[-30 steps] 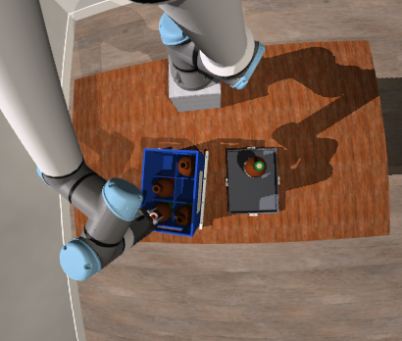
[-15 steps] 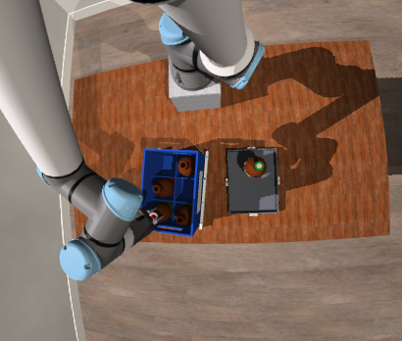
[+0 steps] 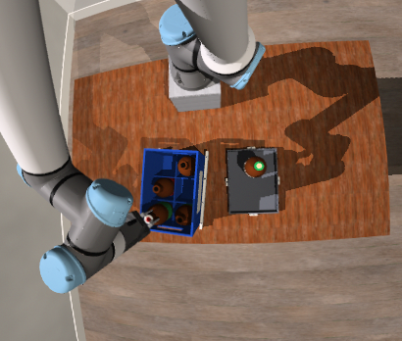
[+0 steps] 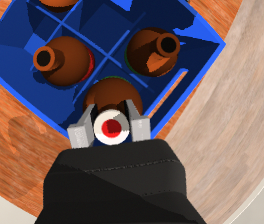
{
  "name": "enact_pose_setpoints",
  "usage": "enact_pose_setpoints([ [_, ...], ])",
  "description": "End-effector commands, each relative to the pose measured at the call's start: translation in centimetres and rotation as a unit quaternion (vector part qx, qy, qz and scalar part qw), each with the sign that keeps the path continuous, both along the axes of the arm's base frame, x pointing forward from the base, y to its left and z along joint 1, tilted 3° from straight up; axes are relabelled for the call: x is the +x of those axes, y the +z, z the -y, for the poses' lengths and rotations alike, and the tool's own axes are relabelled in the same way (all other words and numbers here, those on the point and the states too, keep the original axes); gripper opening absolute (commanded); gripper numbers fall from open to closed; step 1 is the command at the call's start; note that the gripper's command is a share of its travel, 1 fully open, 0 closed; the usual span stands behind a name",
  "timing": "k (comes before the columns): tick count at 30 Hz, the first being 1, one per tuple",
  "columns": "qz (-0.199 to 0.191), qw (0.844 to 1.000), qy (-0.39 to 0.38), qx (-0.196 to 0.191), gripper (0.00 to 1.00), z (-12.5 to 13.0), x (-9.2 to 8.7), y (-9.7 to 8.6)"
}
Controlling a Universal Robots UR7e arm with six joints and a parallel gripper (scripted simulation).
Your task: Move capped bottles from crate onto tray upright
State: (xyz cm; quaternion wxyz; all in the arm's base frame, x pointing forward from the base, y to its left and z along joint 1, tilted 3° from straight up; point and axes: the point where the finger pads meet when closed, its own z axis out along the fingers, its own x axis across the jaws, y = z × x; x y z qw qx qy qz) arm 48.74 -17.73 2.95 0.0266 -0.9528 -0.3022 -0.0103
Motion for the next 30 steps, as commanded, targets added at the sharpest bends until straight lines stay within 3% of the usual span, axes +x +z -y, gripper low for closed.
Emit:
enact_pose_setpoints([
  [1,0.000,1.000,0.000,0.000,0.00,0.1,0.0,1.3],
  [2,0.001,1.000,0.000,0.000,0.00,0.1,0.0,0.7],
  [16,0.000,1.000,0.000,0.000,0.00,0.3,0.0,5.3],
  [19,0.001,1.000,0.000,-0.001,0.00,0.3,0.0,4.7],
  [30,0.001,1.000,0.000,0.000,0.00,0.5,0.0,8.4],
])
